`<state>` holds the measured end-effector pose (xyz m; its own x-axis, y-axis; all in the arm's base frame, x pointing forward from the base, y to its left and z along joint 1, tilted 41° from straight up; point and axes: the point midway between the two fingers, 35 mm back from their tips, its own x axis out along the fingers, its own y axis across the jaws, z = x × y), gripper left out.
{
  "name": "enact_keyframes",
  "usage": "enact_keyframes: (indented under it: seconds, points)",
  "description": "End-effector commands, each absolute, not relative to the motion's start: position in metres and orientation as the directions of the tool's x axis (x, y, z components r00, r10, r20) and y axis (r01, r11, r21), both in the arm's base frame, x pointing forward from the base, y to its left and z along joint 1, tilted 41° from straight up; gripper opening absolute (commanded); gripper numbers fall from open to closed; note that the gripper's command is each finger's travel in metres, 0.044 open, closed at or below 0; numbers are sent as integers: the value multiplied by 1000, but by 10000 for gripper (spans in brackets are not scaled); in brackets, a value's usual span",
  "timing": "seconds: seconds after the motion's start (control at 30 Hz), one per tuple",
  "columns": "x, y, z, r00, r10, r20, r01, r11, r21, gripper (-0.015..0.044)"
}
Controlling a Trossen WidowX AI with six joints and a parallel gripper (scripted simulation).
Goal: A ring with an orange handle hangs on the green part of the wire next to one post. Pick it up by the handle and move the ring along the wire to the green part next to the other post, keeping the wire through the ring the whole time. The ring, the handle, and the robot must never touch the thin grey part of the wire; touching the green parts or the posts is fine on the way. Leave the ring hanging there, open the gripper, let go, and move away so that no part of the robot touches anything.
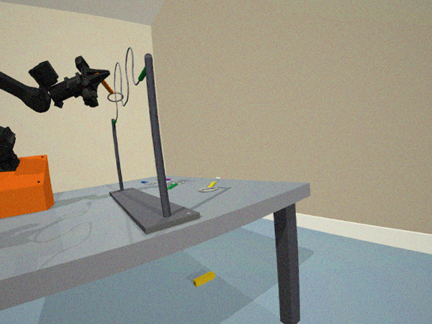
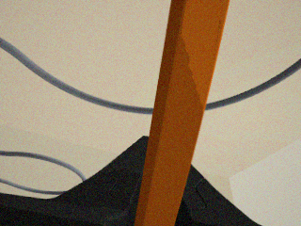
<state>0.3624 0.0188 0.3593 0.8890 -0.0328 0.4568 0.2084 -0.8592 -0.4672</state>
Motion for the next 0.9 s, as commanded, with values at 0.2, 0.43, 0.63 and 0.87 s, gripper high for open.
enact_keyframes:
  seconds: [0.2,0.43,0.63,0.87]
  points:
    - [362,21,360,884,13,468,215,-898,-383,-150]
    - [362,18,359,881,28,472,217,-911,-351,-150]
    - [363,11,357,881,22,472,217,-907,-362,-150]
    - [365,-3,350,884,-11,466,213,-879,-426,-150]
